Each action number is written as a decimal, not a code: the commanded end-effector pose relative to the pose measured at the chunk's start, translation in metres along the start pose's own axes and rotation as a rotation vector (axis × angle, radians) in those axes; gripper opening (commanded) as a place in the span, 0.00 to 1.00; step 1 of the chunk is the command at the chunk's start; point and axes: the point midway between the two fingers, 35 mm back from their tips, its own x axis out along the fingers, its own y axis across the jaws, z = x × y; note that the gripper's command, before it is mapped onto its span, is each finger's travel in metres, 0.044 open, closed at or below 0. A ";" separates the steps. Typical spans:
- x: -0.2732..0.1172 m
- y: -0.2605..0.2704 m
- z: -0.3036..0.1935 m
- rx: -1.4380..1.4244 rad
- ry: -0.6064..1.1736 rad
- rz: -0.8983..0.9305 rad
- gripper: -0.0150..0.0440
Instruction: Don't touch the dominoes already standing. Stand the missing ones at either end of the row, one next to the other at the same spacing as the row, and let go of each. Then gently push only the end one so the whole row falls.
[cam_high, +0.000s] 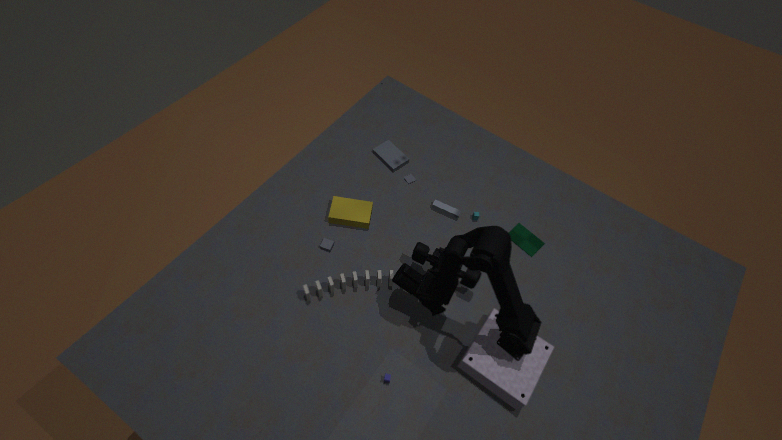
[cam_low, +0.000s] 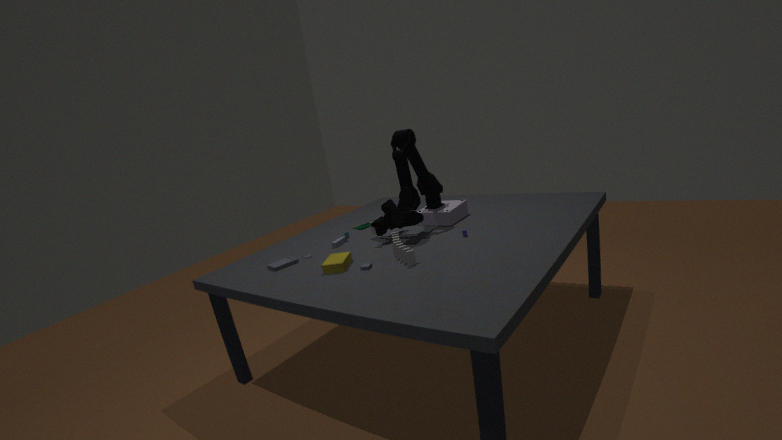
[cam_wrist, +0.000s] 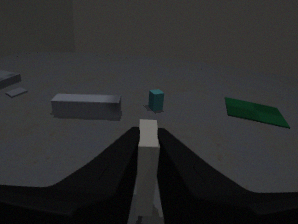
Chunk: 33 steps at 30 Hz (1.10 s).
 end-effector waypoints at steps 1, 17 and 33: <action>0.002 -0.004 -0.007 -0.009 0.001 0.000 0.30; 0.003 -0.006 -0.011 -0.010 0.000 0.000 0.34; 0.002 -0.005 -0.006 -0.010 0.000 0.000 1.00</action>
